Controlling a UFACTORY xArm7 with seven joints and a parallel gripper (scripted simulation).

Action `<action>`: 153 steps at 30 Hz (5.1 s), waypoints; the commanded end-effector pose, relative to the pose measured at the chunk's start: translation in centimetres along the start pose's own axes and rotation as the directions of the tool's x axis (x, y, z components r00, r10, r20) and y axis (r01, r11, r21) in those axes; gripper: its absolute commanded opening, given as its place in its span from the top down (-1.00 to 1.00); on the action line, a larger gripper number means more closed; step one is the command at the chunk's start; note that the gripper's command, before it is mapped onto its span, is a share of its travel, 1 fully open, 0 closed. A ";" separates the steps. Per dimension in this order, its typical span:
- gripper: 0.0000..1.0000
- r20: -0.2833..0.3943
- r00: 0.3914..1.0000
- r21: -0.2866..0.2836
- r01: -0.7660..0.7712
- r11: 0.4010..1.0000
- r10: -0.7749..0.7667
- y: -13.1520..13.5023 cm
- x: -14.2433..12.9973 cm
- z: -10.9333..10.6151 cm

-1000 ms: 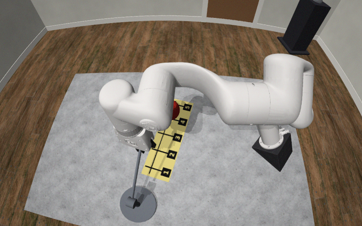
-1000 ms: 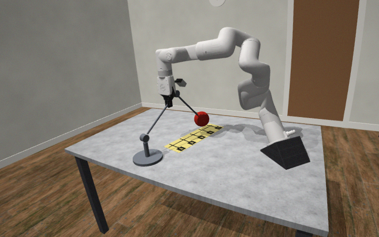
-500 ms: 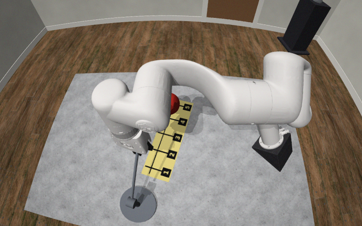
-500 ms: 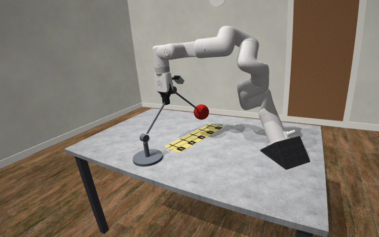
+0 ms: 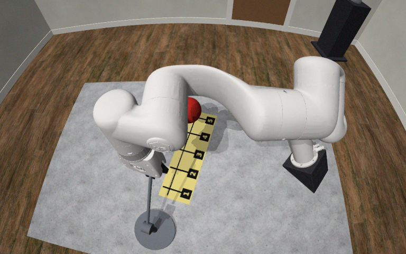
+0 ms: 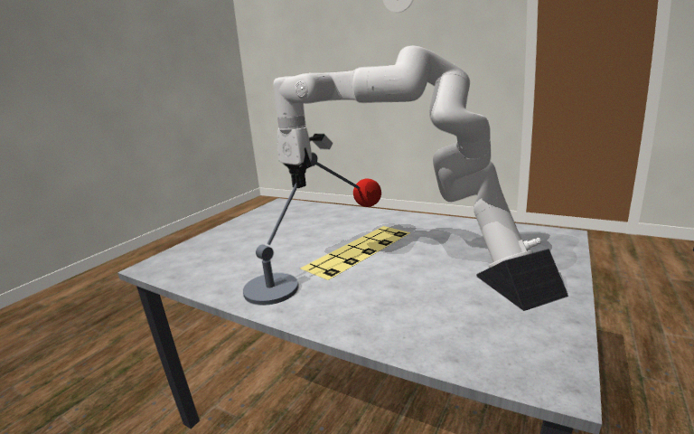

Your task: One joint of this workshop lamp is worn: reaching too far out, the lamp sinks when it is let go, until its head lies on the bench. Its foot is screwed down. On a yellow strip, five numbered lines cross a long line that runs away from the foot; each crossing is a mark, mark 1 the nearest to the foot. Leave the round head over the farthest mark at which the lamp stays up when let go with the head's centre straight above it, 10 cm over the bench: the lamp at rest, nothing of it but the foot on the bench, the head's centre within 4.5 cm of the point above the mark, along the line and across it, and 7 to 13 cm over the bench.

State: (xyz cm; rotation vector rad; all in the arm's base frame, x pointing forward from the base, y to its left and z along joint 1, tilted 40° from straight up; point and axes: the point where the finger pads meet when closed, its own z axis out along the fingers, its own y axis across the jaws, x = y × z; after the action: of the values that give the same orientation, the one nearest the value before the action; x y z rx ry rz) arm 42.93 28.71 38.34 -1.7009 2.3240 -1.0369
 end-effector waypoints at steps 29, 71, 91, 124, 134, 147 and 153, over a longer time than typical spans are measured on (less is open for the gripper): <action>-1.00 0.004 1.000 0.004 0.002 1.000 -0.002 0.0 -1.1 -3.1; -1.00 0.008 1.000 0.012 0.002 1.000 -0.002 0.0 -1.0 -11.3; -1.00 0.008 1.000 0.012 0.002 1.000 -0.002 0.1 6.2 -11.3; -1.00 0.004 1.000 0.003 0.000 1.000 0.000 0.0 18.3 -11.2; -1.00 0.004 1.000 0.002 0.000 1.000 0.000 0.0 21.6 -11.2; -1.00 0.004 1.000 0.000 -0.001 1.000 0.001 0.0 25.4 -11.2; -1.00 0.004 1.000 0.000 -0.001 1.000 0.001 0.0 26.7 -11.2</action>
State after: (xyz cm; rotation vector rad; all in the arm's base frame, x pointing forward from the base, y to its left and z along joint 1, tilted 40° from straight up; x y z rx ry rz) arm 28.24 11.51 54.88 -1.7015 2.3262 -1.0291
